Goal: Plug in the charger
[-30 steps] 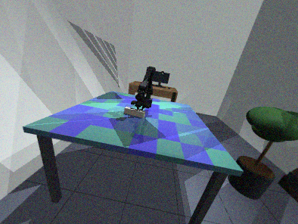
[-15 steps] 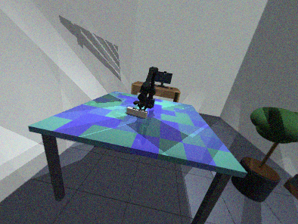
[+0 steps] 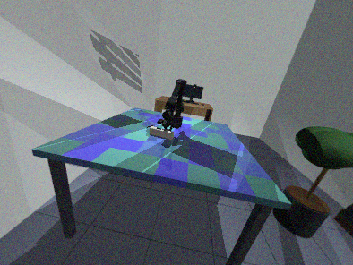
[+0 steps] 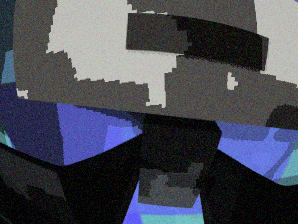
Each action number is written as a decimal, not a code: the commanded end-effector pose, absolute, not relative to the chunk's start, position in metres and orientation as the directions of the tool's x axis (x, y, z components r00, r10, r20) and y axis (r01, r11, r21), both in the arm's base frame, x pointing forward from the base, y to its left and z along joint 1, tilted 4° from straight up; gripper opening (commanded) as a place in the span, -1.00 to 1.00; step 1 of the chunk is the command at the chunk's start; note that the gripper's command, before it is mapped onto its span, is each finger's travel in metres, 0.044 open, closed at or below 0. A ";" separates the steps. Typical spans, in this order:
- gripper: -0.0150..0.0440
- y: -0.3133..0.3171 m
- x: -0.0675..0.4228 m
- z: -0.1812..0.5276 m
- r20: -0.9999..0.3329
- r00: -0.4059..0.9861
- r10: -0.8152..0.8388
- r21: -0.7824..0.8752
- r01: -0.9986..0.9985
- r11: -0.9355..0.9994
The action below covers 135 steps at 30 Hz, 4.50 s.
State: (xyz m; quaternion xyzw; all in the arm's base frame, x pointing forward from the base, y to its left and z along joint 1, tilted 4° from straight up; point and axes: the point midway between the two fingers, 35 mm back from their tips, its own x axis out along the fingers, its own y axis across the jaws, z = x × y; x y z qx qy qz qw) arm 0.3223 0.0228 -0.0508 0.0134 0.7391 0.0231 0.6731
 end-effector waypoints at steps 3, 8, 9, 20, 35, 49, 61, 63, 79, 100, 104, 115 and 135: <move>-0.49 0.023 0.325 -0.049 -0.995 -0.087 0.055 0.056 -0.008 0.998; -0.49 0.023 0.325 -0.049 -0.995 -0.087 0.055 0.056 -0.008 0.998; -0.49 0.024 0.326 -0.049 -0.995 -0.087 0.055 0.056 -0.008 0.998; -0.49 0.024 0.325 -0.050 -0.995 -0.087 0.055 0.056 -0.008 0.998; -0.49 0.023 0.326 -0.048 -0.995 -0.087 0.055 0.056 -0.008 0.998; -0.49 0.024 0.326 -0.050 -0.995 -0.087 0.055 0.056 -0.008 0.998; -0.49 0.024 0.327 -0.051 -0.995 -0.087 0.055 0.056 -0.008 0.998; -0.49 0.024 0.328 -0.051 -0.995 -0.087 0.055 0.056 -0.008 0.998; -0.49 0.024 0.334 -0.049 -0.995 -0.087 0.055 0.056 -0.008 0.998; -0.49 0.024 0.343 -0.048 -0.995 -0.086 0.055 0.056 -0.008 0.998; -0.49 0.024 0.344 -0.048 -0.995 -0.086 0.055 0.056 -0.008 0.998; -0.49 0.024 0.346 -0.049 -0.995 -0.086 0.055 0.056 -0.008 0.998; -0.49 0.023 0.332 -0.051 -0.990 -0.131 0.051 0.052 -0.006 0.999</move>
